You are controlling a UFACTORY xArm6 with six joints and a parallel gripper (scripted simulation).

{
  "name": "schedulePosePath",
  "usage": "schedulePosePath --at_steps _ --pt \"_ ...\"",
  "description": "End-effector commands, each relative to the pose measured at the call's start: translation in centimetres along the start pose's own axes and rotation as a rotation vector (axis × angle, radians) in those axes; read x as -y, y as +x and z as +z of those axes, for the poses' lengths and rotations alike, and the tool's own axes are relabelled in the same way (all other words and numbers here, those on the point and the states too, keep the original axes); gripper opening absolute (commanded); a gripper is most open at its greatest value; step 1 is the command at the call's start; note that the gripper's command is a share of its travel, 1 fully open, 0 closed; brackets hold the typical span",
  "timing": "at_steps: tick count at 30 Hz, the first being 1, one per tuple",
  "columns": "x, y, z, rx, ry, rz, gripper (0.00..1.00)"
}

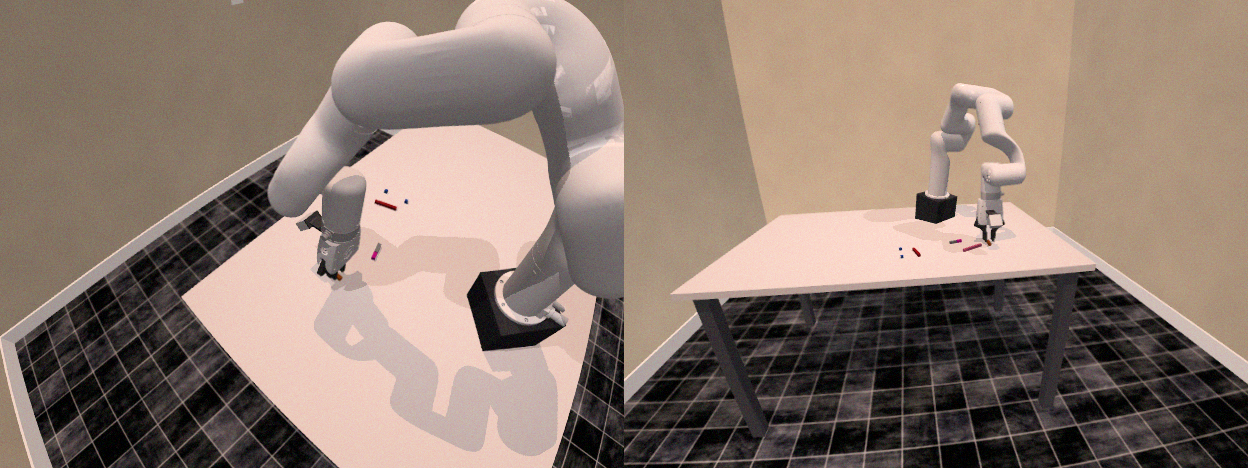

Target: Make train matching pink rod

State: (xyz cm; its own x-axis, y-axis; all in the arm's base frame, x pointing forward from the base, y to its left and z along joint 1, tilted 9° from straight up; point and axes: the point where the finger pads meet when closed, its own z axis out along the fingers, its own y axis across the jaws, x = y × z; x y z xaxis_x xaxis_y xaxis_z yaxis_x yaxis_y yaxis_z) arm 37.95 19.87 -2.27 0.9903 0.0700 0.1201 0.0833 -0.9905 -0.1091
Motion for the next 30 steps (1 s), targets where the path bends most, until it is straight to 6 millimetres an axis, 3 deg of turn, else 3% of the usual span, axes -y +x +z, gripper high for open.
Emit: schedulePosePath --at_steps 1,30 --pt "0.05 0.12 -0.10 -0.003 0.001 0.000 0.24" --pt "0.05 0.12 0.27 -0.003 0.001 0.000 0.24"
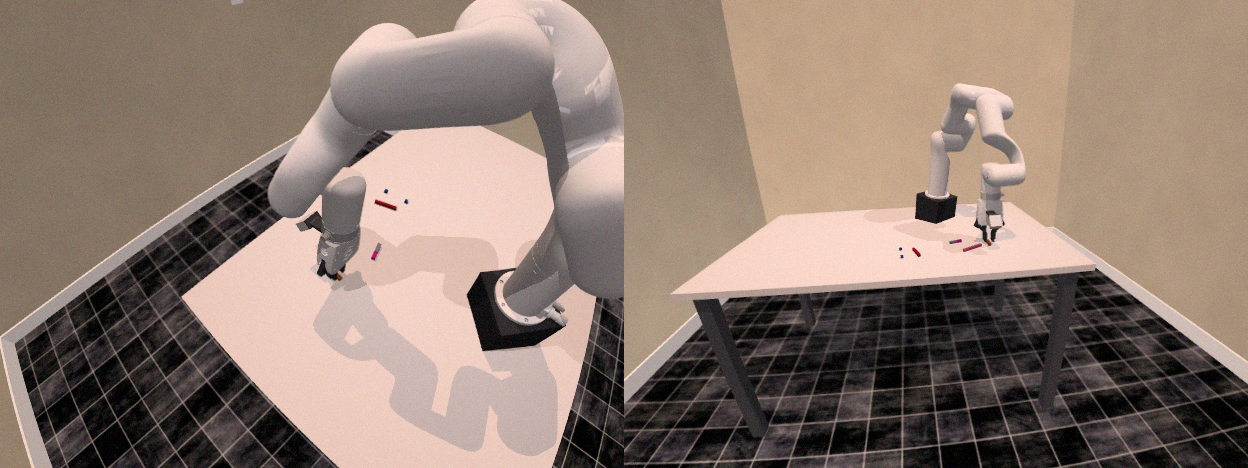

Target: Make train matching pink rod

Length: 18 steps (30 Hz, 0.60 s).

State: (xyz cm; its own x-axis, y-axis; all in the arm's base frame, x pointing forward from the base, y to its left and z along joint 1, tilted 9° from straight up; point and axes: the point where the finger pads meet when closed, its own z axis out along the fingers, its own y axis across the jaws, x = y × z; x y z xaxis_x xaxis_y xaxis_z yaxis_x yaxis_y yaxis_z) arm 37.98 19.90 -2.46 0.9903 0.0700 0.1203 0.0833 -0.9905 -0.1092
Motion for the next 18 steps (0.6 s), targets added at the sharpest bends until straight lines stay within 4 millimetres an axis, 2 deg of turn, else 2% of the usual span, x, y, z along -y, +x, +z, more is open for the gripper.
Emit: schedulePosePath --at_steps 1,18 --pt "0.0 0.1 0.1 -0.003 0.001 0.000 0.24" --pt "0.0 0.1 1.1 -0.003 0.001 0.000 0.24"
